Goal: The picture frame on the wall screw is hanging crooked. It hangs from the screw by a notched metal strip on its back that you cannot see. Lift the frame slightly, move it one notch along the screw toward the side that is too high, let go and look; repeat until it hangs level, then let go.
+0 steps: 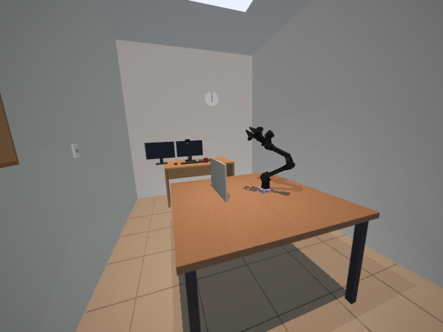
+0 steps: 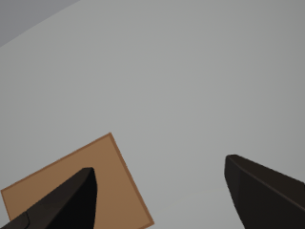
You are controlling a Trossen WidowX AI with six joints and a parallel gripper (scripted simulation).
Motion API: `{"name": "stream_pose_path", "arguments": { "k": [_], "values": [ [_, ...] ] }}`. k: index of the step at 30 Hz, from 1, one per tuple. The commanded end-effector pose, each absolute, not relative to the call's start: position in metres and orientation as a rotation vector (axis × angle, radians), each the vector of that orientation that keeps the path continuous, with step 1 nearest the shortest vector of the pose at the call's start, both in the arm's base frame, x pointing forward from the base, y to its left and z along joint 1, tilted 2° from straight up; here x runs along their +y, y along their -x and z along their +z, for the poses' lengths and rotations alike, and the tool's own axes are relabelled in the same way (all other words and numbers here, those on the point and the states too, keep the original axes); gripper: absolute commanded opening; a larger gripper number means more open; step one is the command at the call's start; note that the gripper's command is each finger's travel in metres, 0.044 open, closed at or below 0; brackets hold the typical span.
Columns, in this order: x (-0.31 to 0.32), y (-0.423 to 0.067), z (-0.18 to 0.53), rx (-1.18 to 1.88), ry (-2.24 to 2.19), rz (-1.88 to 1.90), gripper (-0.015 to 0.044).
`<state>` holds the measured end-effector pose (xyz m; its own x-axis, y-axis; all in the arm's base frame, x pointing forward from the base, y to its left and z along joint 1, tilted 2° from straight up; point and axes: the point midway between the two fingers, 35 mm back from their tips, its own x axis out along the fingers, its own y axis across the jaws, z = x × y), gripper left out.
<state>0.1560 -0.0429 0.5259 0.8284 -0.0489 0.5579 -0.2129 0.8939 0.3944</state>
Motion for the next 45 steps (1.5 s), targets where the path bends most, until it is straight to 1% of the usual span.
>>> {"name": "stream_pose_path", "arguments": {
  "k": [1, 5, 9, 16, 18, 45],
  "values": [
    [-0.074, -0.183, 0.47, -0.434, -0.684, 0.068, 0.026],
    [-0.098, -0.199, 0.41, -0.279, -0.933, 0.054, 0.026],
    [-0.114, -0.205, 0.344, -0.131, -1.22, 0.041, 0.026],
    [-0.117, -0.195, 0.239, 0.081, -1.777, 0.034, 0.026],
    [-0.114, -0.191, 0.224, 0.11, -1.875, 0.038, 0.026],
    [-0.114, -0.191, 0.222, 0.114, -1.888, 0.039, 0.026]
  ]
}}
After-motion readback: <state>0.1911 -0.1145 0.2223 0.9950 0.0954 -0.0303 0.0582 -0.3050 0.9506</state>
